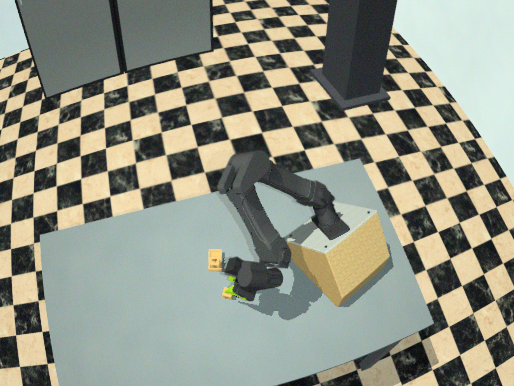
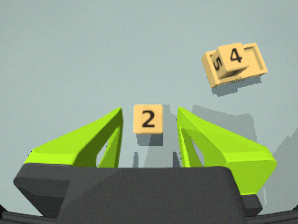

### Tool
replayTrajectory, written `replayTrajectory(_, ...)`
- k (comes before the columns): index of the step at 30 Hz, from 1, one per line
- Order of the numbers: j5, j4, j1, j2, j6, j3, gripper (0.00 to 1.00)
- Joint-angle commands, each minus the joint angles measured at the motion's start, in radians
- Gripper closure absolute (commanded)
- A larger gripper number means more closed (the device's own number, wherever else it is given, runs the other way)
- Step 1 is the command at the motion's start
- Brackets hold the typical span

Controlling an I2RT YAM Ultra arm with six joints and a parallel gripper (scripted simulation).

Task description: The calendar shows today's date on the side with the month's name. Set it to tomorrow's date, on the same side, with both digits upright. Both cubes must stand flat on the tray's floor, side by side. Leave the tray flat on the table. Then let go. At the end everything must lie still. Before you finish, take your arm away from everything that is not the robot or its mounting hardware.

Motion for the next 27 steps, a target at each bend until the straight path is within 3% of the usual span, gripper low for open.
replayTrajectory(1,0.0,0.034,0.025,0.004,-0.018,-0.003,0.55)
replayTrajectory(16,-0.041,0.299,-0.035,0.111,-0.163,-0.01,0.55)
replayTrajectory(19,-0.044,0.317,-0.038,0.094,-0.172,-0.011,0.55)
replayTrajectory(27,-0.073,0.456,-0.077,0.196,-0.244,0.016,0.55)
